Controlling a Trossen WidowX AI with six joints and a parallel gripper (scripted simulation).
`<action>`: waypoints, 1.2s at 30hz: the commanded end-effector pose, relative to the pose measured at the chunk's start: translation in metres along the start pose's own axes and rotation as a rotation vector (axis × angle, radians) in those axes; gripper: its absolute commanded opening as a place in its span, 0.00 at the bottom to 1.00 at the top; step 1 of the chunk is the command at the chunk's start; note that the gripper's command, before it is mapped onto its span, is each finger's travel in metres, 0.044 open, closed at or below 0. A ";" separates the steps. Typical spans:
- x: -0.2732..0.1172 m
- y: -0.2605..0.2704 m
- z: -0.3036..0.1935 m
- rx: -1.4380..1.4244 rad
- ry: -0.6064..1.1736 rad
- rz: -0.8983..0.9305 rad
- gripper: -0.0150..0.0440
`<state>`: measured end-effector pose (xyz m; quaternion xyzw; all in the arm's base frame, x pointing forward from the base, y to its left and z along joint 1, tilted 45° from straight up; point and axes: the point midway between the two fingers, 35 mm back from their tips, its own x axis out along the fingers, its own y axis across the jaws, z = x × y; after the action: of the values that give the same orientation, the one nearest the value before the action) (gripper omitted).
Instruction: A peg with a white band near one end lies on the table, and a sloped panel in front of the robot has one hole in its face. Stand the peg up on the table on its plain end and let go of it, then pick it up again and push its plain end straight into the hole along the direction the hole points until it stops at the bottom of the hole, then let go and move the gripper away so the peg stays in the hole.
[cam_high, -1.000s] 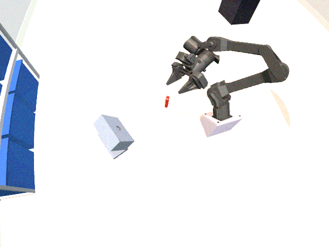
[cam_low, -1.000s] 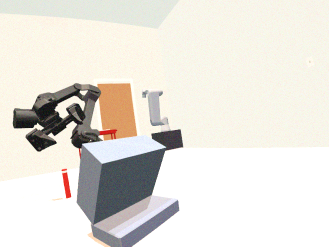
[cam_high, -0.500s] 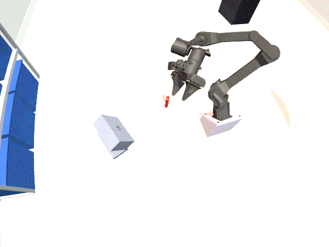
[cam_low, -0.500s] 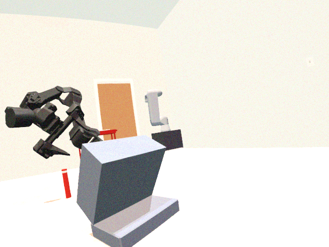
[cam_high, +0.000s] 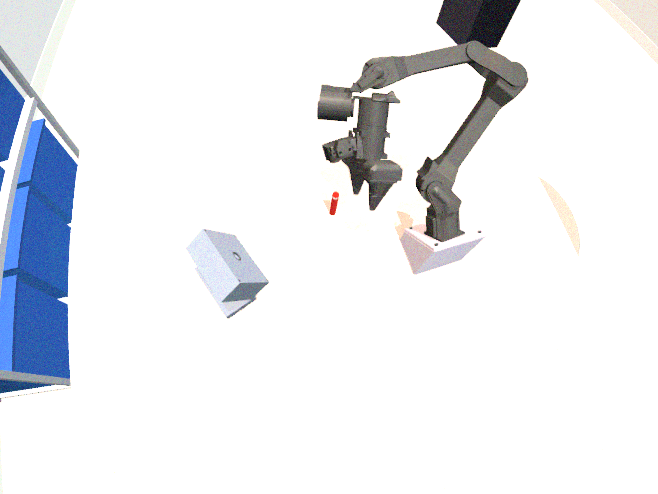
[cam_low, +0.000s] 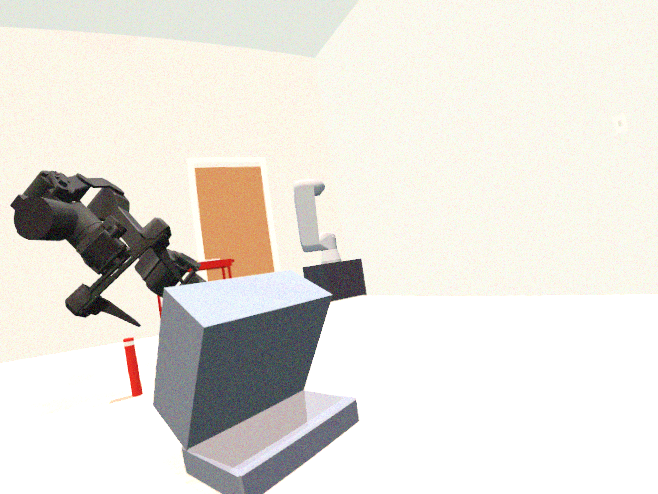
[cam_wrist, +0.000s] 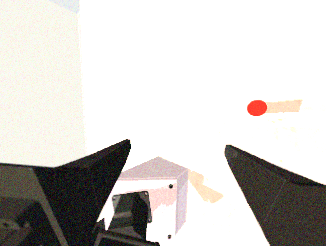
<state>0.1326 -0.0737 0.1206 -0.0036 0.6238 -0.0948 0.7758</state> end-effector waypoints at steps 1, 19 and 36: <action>0.001 -0.005 0.001 -0.003 0.082 -0.071 1.00; -0.012 -0.020 0.039 -0.136 0.237 -0.574 1.00; -0.012 -0.022 0.049 -0.245 0.247 -0.643 1.00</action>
<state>0.1746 -0.0966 0.1475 -0.2674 0.6814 -0.2698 0.6256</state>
